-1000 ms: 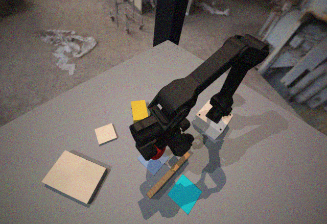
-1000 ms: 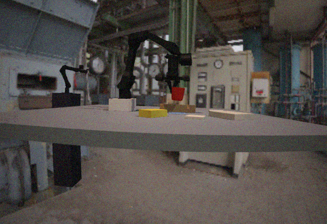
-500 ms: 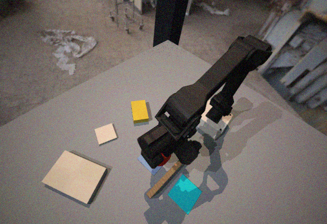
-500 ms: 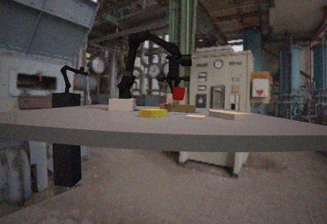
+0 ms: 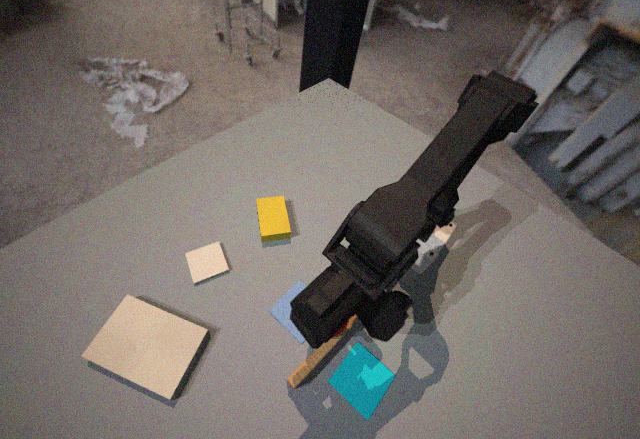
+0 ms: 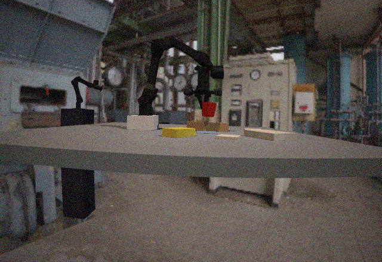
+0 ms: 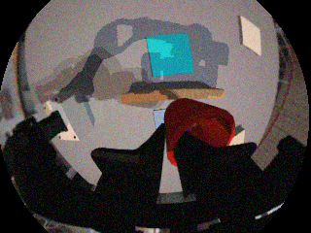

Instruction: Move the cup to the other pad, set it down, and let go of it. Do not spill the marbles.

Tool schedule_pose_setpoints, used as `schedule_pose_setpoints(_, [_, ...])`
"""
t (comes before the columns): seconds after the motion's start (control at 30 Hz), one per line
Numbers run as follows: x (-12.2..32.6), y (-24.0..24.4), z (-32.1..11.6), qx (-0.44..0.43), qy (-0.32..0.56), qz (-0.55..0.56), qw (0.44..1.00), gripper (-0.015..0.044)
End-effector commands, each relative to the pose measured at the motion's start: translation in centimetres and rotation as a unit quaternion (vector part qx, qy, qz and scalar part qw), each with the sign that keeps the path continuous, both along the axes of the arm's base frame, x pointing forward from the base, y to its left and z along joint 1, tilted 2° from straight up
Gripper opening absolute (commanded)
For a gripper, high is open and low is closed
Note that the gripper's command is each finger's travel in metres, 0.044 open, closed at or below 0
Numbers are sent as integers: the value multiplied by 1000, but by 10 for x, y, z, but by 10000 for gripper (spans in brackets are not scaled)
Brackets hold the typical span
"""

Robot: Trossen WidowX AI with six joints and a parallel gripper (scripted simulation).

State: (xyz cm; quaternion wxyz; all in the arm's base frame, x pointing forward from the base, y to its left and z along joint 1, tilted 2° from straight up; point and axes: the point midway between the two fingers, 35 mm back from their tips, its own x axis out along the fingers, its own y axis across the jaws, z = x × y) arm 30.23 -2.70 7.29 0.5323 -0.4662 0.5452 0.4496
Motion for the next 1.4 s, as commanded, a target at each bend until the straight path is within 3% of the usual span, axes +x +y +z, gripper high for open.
schedule_pose_setpoints(0.0, [0,10,0,1,2,-2,1000,0])
schedule_pose_setpoints(1.37, [5,101,-1,5,1,-2,1000,0])
